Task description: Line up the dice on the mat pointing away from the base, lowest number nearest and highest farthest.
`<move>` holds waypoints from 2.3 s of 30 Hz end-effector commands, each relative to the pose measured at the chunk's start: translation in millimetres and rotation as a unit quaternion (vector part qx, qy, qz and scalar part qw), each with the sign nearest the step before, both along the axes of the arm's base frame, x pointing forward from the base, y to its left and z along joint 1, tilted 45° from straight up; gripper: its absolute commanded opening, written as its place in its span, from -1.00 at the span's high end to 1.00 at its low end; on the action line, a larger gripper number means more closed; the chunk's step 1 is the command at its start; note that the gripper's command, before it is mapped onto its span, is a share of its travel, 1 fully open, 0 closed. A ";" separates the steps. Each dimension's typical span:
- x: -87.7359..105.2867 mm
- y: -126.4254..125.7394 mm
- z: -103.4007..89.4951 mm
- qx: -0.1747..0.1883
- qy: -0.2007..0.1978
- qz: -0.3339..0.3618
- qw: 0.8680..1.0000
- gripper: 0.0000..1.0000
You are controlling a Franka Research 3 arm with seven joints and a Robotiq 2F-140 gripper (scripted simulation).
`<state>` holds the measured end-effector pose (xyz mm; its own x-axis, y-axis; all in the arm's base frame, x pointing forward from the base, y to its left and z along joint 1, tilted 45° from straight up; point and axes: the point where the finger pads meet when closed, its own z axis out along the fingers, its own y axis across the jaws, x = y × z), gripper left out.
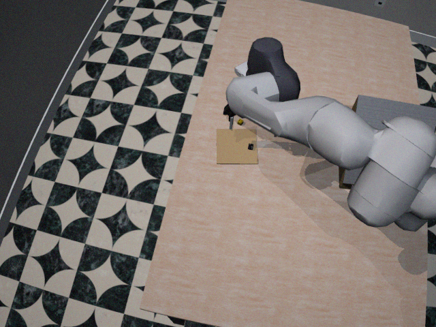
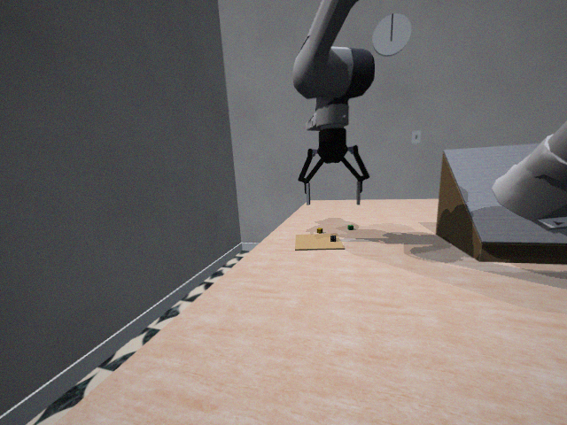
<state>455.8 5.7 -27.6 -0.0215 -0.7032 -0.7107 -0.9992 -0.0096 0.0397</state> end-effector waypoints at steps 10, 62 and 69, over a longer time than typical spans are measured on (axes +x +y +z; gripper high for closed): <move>-5.9 -12.7 -17.0 0.000 0.066 -0.066 0.996 -1.00; -60.3 -85.4 -112.8 -0.020 0.403 -0.397 0.824 -1.00; -63.2 -88.3 -116.4 -0.021 0.414 -0.408 0.813 0.63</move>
